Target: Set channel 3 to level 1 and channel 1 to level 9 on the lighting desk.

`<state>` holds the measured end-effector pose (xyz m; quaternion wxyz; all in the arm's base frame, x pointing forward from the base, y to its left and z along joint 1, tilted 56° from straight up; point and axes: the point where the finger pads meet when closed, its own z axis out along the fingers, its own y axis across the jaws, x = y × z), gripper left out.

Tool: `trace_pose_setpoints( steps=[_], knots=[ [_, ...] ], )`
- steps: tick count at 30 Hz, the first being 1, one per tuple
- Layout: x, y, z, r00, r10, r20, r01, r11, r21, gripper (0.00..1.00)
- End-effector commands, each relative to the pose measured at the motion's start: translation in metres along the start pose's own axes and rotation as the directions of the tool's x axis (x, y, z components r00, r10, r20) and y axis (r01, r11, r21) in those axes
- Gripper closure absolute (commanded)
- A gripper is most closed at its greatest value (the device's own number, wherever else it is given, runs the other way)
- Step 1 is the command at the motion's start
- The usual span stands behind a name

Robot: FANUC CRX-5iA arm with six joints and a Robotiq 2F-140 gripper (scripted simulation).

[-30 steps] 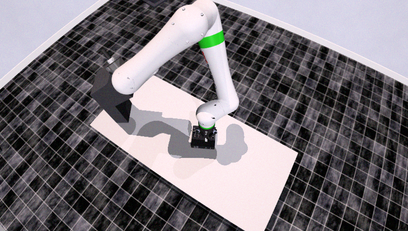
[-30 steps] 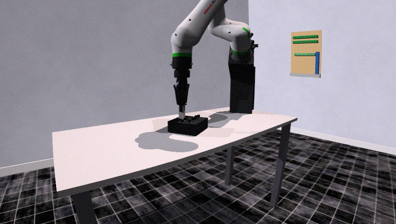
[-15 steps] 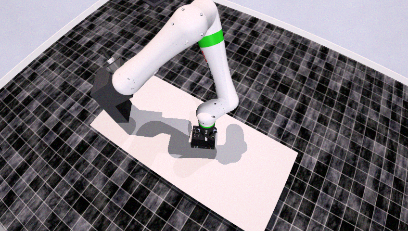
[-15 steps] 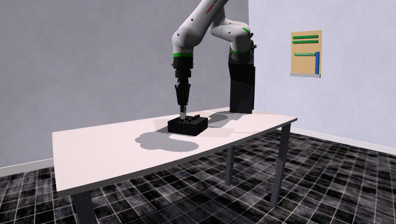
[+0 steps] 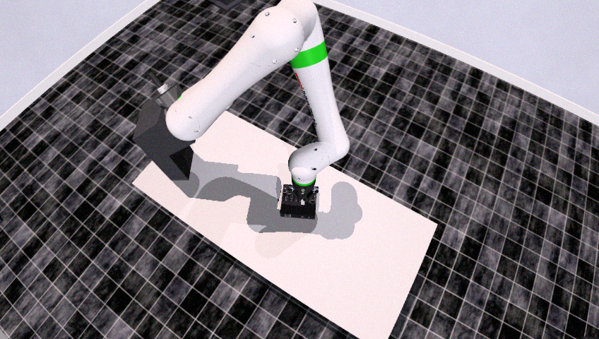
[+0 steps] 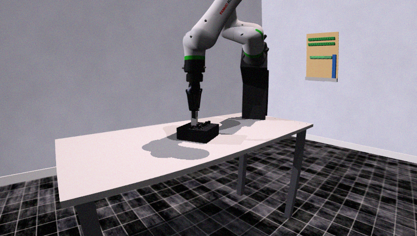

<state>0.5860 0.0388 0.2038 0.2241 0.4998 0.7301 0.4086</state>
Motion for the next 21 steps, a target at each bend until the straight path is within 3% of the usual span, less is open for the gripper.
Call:
trace_pose_setpoints(
  steps=[1,21],
  knots=[
    [0.0,0.0,0.0,1.0,0.0,0.0,0.0,1.0,0.0,1.0],
    [0.011,0.0,0.0,1.0,0.0,0.0,0.0,1.0,0.0,1.0]
  ],
)
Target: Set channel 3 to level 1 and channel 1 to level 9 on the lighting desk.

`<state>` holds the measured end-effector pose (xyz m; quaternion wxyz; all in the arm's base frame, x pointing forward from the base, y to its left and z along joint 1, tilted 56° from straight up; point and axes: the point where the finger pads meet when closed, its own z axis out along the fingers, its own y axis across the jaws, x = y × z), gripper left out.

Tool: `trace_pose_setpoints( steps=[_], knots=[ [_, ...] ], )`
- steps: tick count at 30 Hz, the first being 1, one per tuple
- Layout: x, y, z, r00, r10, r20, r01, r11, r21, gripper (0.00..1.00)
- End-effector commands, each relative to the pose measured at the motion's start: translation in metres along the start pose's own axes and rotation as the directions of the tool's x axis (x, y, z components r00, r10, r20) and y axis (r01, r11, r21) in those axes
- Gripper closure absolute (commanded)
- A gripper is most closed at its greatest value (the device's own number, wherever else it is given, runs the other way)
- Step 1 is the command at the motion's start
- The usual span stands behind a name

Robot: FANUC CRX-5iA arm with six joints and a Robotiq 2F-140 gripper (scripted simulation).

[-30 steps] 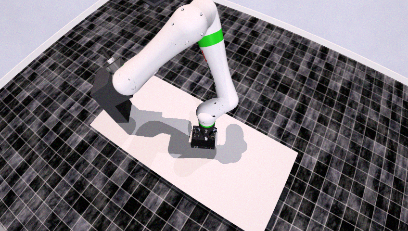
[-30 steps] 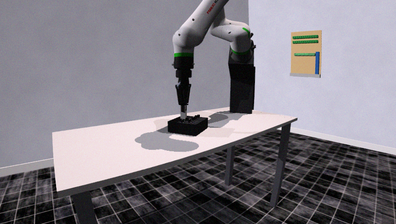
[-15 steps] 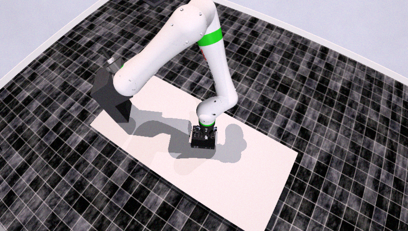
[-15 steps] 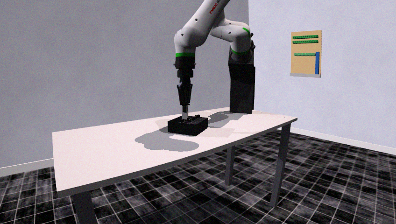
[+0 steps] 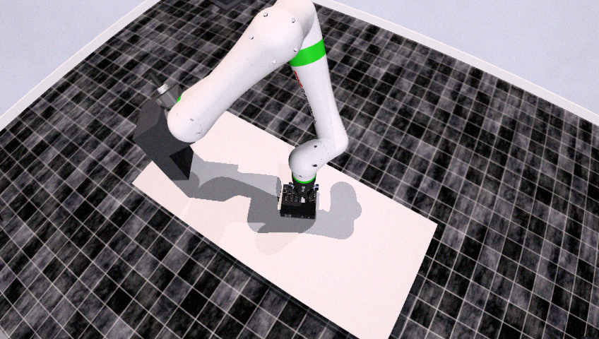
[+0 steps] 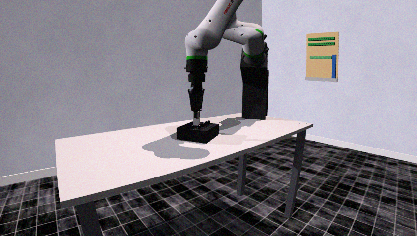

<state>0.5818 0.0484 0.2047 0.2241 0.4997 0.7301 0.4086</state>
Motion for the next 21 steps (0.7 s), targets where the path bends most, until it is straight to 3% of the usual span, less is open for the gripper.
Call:
trace_pose_setpoints(
  steps=[1,21],
  knots=[
    [0.0012,0.0001,-0.0001,1.0,0.0,0.0,0.0,1.0,0.0,1.0],
    [0.0099,0.0001,-0.0001,1.0,0.0,0.0,0.0,1.0,0.0,1.0]
  ],
)
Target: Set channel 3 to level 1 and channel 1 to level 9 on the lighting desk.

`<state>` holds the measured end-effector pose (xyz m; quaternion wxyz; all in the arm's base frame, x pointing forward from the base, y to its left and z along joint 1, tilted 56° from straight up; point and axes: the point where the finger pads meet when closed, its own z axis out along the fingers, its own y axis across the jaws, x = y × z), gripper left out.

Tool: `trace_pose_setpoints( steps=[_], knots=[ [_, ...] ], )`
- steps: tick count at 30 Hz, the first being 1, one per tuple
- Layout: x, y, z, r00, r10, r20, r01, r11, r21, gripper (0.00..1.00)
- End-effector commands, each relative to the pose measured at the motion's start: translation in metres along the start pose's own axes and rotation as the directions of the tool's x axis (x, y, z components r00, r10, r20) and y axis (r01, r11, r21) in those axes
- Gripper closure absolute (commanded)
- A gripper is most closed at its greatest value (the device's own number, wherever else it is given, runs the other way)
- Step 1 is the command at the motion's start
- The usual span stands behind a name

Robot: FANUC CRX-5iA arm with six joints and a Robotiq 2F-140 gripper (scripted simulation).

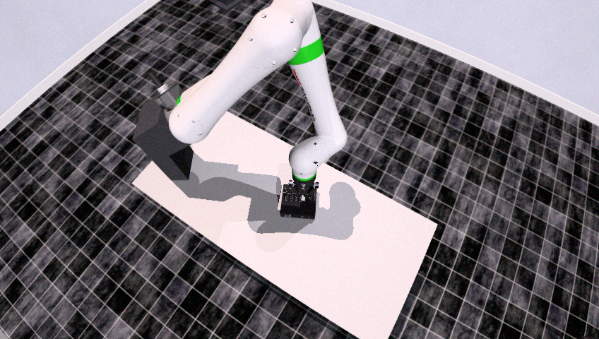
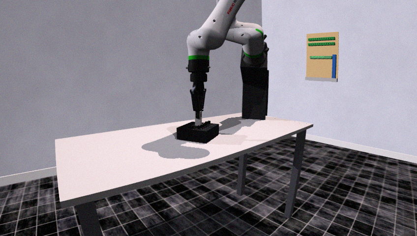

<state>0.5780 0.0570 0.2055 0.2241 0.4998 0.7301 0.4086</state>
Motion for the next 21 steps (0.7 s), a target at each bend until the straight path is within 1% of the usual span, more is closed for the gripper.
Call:
trace_pose_setpoints(
  steps=[1,21],
  knots=[
    [0.0008,0.0001,-0.0001,1.0,0.0,0.0,0.0,1.0,0.0,1.0],
    [0.0055,0.0001,-0.0001,1.0,0.0,0.0,0.0,1.0,0.0,1.0]
  ],
)
